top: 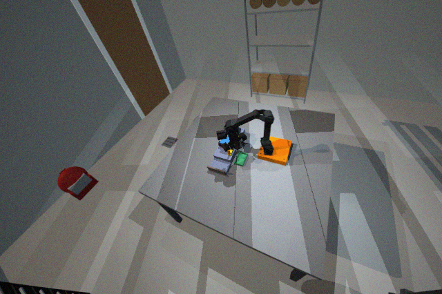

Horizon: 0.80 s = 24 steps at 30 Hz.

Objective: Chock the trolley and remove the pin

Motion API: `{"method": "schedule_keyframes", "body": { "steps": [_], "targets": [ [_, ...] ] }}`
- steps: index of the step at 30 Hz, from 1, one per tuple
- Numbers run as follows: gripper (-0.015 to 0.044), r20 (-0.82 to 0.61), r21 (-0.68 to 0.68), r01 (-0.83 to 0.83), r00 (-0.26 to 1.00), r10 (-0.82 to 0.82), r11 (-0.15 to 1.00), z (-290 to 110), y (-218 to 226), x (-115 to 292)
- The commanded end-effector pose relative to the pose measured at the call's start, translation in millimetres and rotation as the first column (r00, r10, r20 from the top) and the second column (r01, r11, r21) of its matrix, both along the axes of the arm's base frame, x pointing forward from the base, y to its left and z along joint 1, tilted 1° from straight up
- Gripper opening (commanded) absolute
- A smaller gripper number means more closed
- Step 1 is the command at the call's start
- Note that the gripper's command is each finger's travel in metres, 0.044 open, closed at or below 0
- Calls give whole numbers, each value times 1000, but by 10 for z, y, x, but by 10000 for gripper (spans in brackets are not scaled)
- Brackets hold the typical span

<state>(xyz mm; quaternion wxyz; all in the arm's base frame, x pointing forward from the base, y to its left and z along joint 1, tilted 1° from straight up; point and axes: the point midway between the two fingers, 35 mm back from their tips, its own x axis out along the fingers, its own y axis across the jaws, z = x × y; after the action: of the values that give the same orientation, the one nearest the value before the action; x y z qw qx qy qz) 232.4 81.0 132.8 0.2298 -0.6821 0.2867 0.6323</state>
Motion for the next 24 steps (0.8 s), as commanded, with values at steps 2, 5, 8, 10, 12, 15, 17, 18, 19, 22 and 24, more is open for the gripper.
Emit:
{"method": "schedule_keyframes", "body": {
  "steps": [2,5,8,10,12,15,17,18,19,22,24],
  "targets": [
    [0,-10,27,-153,988,154,988,2,-12,-10],
    [0,-13,41,-242,970,242,969,3,-17,-10],
    [0,-12,54,-328,944,329,943,5,-23,-9],
    [0,-10,63,-385,922,386,921,6,-26,-8],
    [0,-7,71,-440,897,441,895,7,-30,-7],
    [0,0,81,-519,853,521,851,10,-35,-6],
    [0,5,87,-566,824,567,820,11,-38,-5],
    [0,7,88,-578,815,579,812,12,-39,-5],
    [0,7,89,-582,812,583,809,12,-39,-5],
    [0,7,89,-582,812,583,809,12,-39,-5],
    [0,7,89,-582,812,583,809,12,-39,-5]
  ]
}}
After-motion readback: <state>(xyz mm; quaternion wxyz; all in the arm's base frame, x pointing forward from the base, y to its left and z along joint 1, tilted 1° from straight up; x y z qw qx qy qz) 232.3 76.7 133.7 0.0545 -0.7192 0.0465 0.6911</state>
